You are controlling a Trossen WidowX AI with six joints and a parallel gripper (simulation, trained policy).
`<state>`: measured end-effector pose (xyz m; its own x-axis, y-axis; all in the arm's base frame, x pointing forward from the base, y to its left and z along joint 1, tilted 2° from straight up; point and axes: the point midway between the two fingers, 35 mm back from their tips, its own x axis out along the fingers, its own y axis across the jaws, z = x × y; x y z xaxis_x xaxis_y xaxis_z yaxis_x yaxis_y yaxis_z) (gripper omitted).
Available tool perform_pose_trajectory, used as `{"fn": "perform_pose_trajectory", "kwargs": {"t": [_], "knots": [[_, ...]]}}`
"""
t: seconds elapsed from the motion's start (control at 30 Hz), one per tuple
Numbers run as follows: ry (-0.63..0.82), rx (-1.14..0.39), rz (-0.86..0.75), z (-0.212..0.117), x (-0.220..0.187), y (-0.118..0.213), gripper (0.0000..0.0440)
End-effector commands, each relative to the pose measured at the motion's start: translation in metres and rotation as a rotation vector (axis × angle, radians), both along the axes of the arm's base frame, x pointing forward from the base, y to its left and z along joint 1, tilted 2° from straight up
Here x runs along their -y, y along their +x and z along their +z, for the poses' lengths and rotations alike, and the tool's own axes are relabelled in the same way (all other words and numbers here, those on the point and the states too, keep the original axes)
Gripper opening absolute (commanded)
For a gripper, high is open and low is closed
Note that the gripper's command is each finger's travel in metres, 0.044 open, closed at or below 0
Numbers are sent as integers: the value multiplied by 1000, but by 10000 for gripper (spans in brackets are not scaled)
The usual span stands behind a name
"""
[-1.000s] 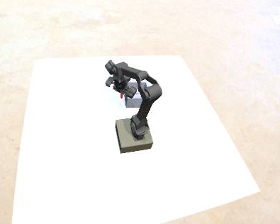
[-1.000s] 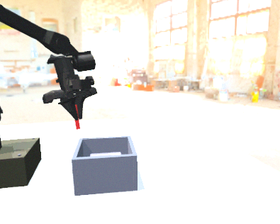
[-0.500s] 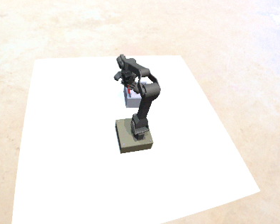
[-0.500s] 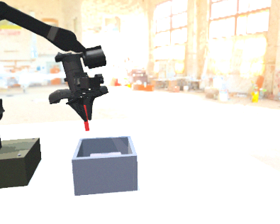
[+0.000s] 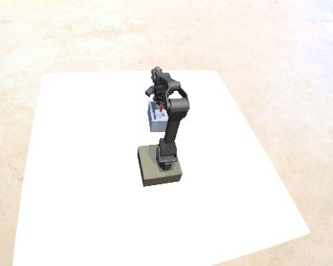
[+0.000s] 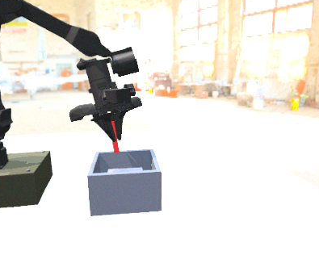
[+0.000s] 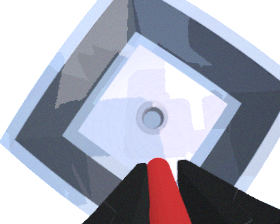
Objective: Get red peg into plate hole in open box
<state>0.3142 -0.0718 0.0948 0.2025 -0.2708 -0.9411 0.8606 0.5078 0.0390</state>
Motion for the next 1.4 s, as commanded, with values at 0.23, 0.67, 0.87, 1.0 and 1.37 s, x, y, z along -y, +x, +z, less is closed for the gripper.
{"fn": "perform_pose_trajectory", "kwargs": {"t": [0.23,0.67,0.87,1.0,1.37], "knots": [[37,-7,-39,-20,24,14,5],[57,-90,-11,-61,36,18,155],[37,-81,4,-62,48,36,298],[17,-73,17,-59,57,48,372],[-55,6,12,-41,88,77,440]]}}
